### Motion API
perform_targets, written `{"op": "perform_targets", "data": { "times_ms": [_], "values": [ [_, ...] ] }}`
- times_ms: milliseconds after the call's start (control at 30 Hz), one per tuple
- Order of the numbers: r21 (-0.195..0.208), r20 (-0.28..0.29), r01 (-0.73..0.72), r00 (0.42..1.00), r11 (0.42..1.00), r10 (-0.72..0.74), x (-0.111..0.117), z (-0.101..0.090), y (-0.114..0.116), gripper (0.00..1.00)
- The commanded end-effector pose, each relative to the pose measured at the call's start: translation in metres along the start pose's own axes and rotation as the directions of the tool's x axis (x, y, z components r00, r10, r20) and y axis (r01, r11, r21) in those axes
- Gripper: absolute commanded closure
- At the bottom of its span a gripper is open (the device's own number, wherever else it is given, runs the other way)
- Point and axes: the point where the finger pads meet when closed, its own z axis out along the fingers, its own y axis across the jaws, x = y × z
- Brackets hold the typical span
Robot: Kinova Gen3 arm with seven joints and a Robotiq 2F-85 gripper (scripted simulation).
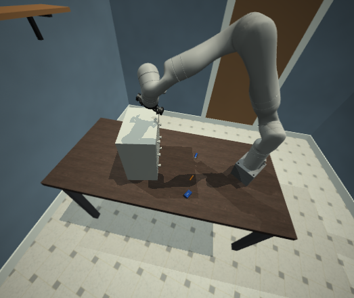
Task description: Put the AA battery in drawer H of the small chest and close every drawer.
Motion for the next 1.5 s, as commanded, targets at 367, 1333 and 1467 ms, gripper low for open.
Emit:
{"op": "perform_targets", "data": {
  "times_ms": [367, 1333, 1467],
  "values": [
    [0.002, 0.000, -0.001, 1.000, 1.000, 0.001, 0.001, -0.001, -0.001, 0.00],
    [-0.310, 0.009, -0.480, 0.862, 0.821, 0.507, 0.061, -0.016, 0.096, 0.00],
    [-0.410, -0.028, -0.609, 0.753, 0.679, 0.658, 0.082, -0.021, 0.131, 0.00]
  ]
}}
